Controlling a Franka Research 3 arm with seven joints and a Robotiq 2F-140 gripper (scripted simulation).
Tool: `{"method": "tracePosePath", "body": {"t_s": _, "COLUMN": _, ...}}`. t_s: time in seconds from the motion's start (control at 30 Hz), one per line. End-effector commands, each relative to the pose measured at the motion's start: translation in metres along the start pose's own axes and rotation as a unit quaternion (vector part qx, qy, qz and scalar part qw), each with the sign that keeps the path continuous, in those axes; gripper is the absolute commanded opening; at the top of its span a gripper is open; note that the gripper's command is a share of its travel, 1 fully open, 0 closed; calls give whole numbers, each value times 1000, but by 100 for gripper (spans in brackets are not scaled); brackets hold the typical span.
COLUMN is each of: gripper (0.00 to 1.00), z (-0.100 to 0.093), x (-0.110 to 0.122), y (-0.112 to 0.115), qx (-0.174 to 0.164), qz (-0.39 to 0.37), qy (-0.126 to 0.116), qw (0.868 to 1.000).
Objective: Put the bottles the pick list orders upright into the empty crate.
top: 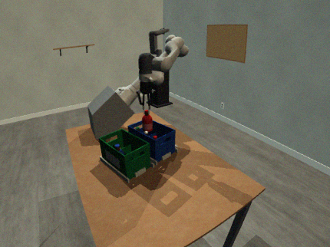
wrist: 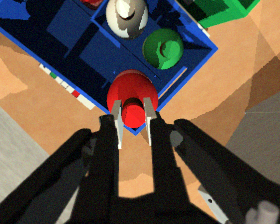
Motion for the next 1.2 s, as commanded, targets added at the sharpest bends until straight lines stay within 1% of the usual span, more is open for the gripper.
{"method": "tracePosePath", "body": {"t_s": 0.0, "gripper": 0, "z": 1, "x": 0, "y": -4, "qx": 8, "qz": -3, "qy": 1, "qw": 1000}}
{"method": "tracePosePath", "body": {"t_s": 1.17, "gripper": 0, "z": 32, "x": 1, "y": -5, "qx": 8, "qz": -3, "qy": 1, "qw": 1000}}
Point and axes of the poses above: the point where the finger pads meet when closed, its own z axis out along the fingers, its own x axis across the jaws, y = z × x, the point moved 5 cm from there along -z, back along the fingers, and after that the axes turned 11 degrees about z, right-handed, at the moved point
